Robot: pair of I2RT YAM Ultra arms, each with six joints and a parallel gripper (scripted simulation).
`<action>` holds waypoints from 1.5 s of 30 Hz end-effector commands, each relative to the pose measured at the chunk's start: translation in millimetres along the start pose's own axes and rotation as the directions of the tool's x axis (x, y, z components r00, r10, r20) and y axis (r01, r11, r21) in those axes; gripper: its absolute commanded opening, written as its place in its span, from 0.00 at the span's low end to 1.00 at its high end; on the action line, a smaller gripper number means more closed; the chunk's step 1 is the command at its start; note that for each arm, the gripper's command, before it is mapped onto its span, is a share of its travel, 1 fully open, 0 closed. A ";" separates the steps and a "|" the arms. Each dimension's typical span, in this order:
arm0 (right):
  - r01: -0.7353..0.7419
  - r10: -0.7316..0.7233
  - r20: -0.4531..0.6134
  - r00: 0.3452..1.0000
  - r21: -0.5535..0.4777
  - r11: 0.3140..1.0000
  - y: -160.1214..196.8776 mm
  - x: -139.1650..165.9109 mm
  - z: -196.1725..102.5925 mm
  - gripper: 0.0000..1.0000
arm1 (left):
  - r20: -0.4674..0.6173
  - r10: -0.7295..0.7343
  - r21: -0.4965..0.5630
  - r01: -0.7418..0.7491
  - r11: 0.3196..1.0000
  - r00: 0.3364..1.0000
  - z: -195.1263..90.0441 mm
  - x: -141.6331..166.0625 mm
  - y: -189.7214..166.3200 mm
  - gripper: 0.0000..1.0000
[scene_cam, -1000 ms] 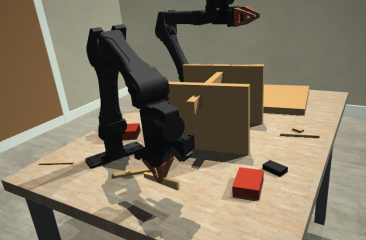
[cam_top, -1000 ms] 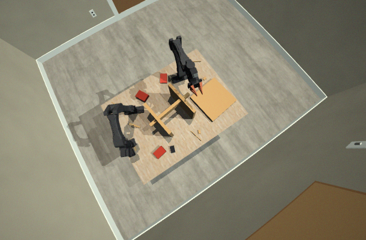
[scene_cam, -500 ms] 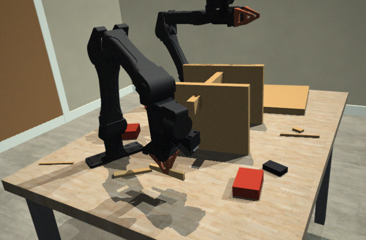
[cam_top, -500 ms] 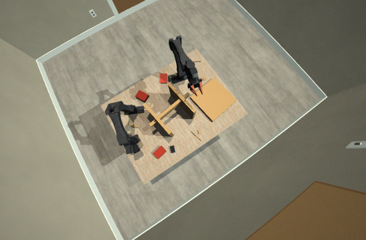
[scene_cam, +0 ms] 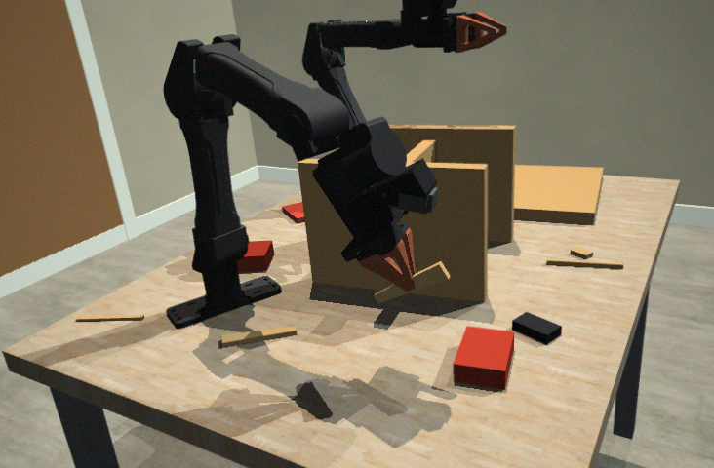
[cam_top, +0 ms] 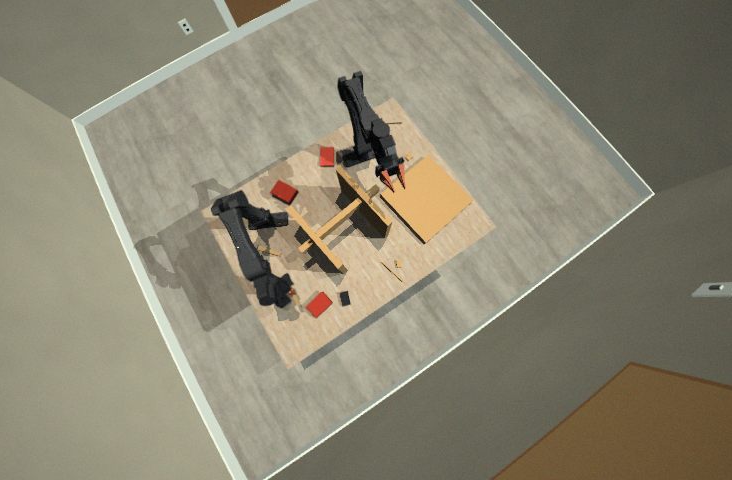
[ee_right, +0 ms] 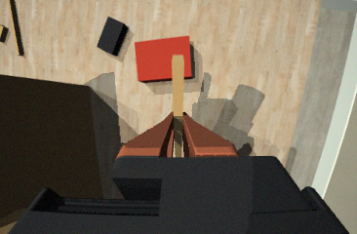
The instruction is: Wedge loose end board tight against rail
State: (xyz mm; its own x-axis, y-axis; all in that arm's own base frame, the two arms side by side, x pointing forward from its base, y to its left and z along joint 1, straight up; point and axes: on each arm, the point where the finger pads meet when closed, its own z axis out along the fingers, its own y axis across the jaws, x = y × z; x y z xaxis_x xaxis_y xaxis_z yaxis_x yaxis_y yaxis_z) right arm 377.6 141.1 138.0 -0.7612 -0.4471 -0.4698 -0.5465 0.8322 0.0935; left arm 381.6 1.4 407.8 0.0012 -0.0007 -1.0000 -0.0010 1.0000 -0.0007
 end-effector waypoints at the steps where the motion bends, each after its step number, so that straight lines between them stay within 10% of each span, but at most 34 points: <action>1: 0.034 -0.031 0.170 0.985 -0.011 0.999 11.0 -37.3 -8.1 0.03 | 0.058 0.006 0.004 -0.006 1.000 0.998 -3.5 -22.7 -3.0 0.40; 24: 0.326 -0.176 0.564 0.807 -0.178 0.928 136.9 -110.3 -73.6 0.03 | 0.058 0.006 0.004 -0.006 1.000 0.998 -3.5 -22.7 -3.0 0.40; 45: 0.563 -0.187 0.770 0.611 -0.256 0.786 232.0 -114.6 -140.3 0.03 | 0.058 0.006 0.004 -0.006 1.000 0.998 -3.5 -22.7 -3.0 0.40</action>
State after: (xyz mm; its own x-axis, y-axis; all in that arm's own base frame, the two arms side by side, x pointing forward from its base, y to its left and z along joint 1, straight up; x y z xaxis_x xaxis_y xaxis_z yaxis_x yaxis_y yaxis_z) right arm 305.2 333.2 307.7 -0.1714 -0.2434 -0.9547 -0.9280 0.3654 0.0735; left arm 381.6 1.4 407.8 0.0012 -0.0007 -1.0000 -0.0010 1.0000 -0.0007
